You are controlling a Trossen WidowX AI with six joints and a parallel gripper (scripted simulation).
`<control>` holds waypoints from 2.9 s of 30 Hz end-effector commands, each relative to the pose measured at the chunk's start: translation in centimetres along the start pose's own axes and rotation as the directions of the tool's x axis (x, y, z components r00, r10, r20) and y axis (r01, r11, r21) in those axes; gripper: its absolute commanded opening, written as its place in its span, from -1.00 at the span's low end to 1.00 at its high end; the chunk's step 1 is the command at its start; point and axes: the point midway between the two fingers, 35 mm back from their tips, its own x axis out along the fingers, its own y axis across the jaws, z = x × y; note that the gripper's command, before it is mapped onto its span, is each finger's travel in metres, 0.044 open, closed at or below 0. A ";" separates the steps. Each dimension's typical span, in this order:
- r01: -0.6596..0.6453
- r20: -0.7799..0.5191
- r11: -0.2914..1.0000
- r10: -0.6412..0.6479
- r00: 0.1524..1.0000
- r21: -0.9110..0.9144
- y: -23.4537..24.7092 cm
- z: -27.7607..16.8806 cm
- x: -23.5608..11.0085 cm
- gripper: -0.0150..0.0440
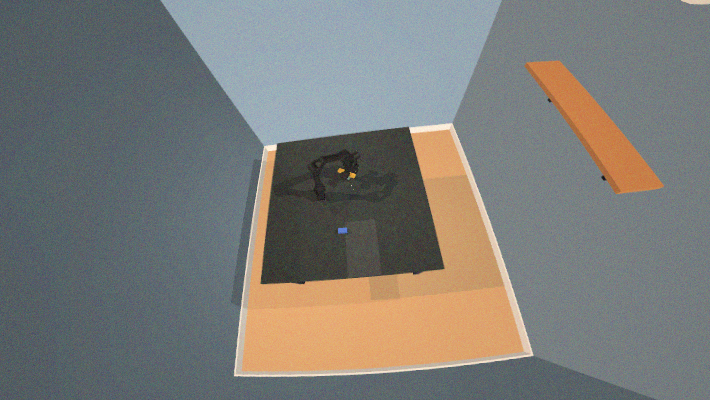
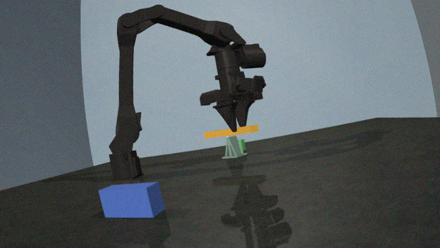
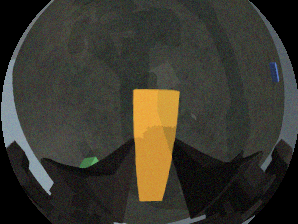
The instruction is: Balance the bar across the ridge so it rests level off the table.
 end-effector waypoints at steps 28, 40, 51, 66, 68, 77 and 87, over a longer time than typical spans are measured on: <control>0.000 0.000 1.000 0.000 1.000 0.000 0.0 0.0 0.0 -0.49; 0.000 0.000 1.000 0.000 1.000 0.000 0.0 0.0 0.0 0.07; 0.000 0.000 1.000 0.000 1.000 0.000 0.0 0.0 0.0 0.07; 0.000 0.000 1.000 0.000 1.000 0.000 0.0 0.0 0.0 0.08; 0.000 0.000 1.000 0.000 1.000 0.000 0.0 0.0 0.0 0.08; 0.000 0.000 1.000 0.000 1.000 0.000 0.0 0.0 0.0 0.09; 0.000 0.000 1.000 0.000 1.000 0.000 0.0 0.0 0.0 0.14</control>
